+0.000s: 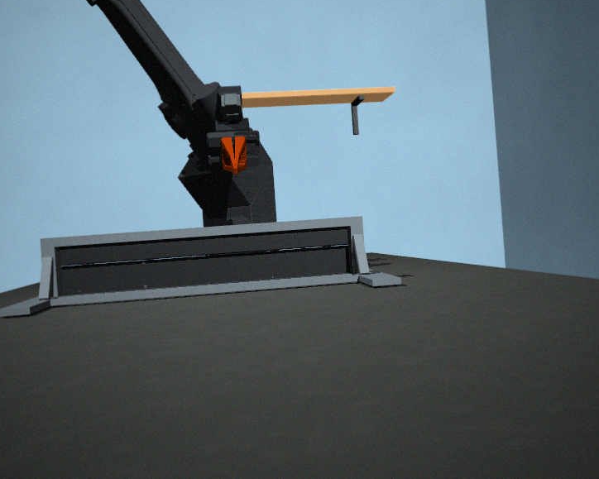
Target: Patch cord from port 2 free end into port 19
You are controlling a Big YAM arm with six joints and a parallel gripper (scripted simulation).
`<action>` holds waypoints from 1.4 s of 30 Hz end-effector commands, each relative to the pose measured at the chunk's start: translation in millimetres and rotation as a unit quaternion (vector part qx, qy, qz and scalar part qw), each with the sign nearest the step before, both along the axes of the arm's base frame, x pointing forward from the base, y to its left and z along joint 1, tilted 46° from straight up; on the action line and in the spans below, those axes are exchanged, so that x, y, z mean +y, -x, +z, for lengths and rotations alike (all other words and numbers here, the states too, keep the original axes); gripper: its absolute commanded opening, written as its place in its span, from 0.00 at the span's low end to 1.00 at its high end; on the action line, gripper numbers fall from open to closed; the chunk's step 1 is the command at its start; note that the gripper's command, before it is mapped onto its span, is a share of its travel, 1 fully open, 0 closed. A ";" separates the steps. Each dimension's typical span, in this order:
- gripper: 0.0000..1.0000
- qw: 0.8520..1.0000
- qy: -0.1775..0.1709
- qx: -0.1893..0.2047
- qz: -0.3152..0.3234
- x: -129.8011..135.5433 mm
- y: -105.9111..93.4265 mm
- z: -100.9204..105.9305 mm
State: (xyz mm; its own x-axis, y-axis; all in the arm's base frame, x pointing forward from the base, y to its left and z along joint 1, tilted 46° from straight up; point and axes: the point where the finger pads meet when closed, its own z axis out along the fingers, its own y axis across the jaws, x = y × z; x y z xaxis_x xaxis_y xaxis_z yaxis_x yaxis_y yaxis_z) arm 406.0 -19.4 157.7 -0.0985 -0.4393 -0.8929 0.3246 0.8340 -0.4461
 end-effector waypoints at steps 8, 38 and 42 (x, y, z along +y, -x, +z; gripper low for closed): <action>0.00 1.000 -0.008 -0.008 0.003 -3.6 3.7 8.5; 0.00 1.000 -0.007 0.001 0.008 -44.8 -131.3 9.6; 0.00 1.000 -0.007 -0.001 0.011 -41.9 -134.2 11.0</action>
